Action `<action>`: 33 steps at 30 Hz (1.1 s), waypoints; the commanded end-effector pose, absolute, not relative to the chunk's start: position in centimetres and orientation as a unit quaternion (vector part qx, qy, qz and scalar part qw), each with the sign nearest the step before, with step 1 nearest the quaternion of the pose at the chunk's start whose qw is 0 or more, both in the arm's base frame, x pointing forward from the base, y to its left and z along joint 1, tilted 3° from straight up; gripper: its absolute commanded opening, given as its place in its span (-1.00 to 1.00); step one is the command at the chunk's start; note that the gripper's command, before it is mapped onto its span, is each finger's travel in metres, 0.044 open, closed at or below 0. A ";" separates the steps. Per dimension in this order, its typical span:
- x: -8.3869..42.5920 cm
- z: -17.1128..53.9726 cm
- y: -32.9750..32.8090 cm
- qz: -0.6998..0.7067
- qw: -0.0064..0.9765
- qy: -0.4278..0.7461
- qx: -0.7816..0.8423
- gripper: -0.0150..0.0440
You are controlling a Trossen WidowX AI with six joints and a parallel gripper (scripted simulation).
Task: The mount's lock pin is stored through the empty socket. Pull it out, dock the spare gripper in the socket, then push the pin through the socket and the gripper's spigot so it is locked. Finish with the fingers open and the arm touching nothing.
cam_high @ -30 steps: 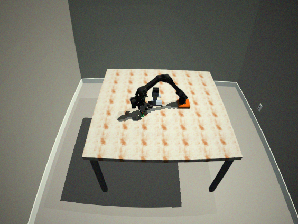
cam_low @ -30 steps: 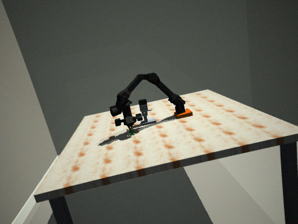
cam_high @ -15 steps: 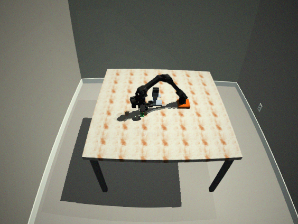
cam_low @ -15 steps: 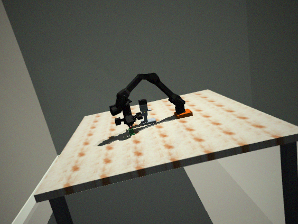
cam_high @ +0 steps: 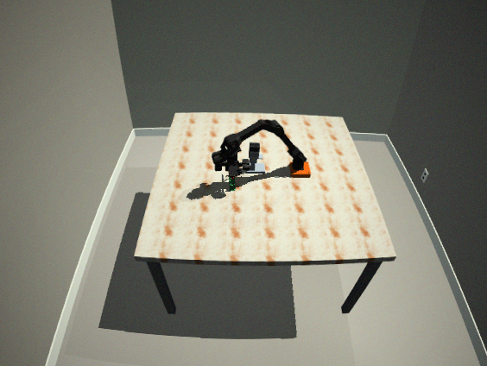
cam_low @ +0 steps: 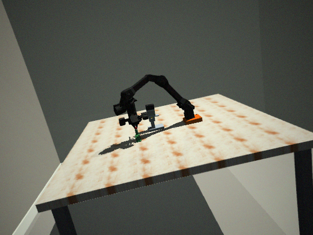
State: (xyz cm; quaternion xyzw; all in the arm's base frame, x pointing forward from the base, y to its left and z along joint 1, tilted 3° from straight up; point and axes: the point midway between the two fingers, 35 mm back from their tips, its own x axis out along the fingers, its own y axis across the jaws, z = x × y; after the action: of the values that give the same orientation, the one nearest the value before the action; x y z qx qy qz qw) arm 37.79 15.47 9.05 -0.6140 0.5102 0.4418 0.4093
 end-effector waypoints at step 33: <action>33.4 11.5 15.7 0.438 0.417 0.515 -0.607 -0.49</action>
State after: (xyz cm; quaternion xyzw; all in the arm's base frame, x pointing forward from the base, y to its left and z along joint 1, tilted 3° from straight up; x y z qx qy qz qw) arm 34.49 15.65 11.34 -0.6097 0.5150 0.4366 0.4152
